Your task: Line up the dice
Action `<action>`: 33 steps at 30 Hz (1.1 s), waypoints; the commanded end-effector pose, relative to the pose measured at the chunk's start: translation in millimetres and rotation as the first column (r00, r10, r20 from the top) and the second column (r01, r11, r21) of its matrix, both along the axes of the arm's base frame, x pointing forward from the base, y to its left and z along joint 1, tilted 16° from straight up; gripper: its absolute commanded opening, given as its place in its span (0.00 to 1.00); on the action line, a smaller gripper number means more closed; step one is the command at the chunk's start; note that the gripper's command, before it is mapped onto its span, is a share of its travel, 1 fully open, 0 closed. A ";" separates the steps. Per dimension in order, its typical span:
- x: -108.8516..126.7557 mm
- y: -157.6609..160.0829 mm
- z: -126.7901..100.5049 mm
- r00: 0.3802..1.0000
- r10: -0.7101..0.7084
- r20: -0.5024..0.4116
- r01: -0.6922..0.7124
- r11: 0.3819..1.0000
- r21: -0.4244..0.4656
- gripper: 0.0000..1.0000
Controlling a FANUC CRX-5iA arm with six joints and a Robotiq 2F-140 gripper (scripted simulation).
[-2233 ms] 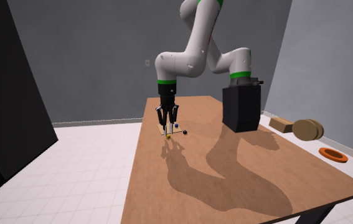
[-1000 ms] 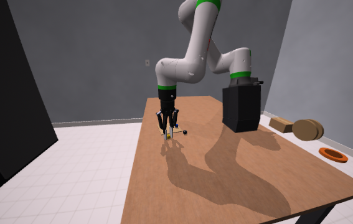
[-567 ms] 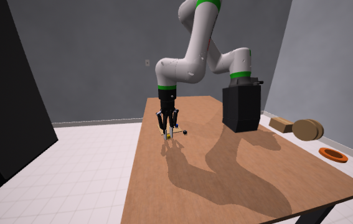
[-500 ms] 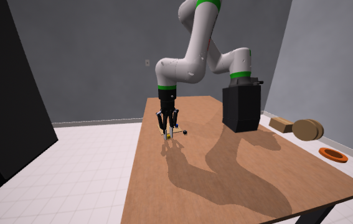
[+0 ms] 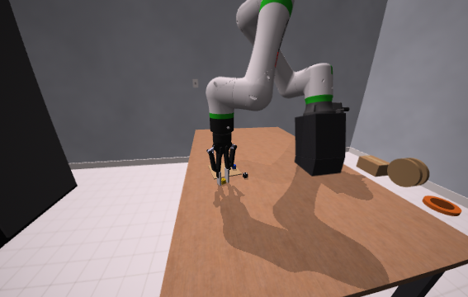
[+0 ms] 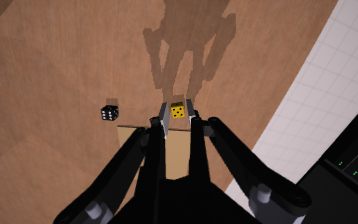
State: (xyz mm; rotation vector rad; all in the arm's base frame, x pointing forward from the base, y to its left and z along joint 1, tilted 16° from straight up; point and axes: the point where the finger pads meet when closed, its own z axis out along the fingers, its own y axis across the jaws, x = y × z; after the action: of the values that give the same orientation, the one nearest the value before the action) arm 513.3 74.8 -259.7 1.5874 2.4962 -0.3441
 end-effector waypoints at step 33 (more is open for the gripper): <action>0.2 0.1 0.1 1.000 0.000 0.000 0.000 1.000 0.000 0.09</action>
State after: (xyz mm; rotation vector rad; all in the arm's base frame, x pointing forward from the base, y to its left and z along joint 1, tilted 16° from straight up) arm 513.4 74.8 -259.6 1.5873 2.4962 -0.3440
